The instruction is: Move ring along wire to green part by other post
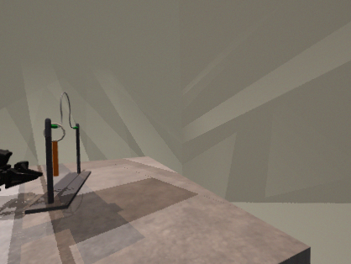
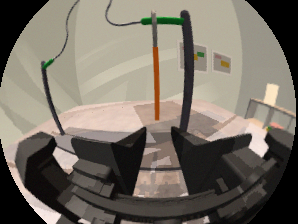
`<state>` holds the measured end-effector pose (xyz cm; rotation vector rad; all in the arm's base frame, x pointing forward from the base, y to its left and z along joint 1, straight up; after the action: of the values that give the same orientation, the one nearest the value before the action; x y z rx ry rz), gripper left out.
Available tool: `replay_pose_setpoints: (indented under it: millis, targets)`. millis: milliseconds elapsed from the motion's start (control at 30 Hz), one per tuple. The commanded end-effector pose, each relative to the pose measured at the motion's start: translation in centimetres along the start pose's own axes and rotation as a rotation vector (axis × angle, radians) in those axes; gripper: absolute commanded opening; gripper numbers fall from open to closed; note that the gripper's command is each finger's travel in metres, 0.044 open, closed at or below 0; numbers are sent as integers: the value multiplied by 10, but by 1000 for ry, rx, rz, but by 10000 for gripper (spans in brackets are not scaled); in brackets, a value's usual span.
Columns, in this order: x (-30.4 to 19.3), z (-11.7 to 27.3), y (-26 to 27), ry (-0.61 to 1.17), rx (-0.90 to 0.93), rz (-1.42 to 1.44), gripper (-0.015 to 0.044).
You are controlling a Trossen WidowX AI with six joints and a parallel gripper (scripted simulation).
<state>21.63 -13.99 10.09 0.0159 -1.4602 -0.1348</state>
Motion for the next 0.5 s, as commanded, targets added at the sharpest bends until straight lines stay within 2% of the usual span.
replay_pose_setpoints:
  millis: [0, 467]
  targets:
    - [12, -9, 3, -36, -6, -2, 160]
    - [14, -23, 0, -36, -6, -1, 160]
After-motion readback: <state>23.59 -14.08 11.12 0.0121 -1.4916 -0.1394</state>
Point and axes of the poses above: the point midway between the two fingers, 35 mm back from their tips, its own z axis back along the fingers, its own y axis across the jaws, x = y × z, the point moved 3 cm from there along z, back along the fingers, and after that the axes turned 6 degrees about -z, right-handed, at the moved point
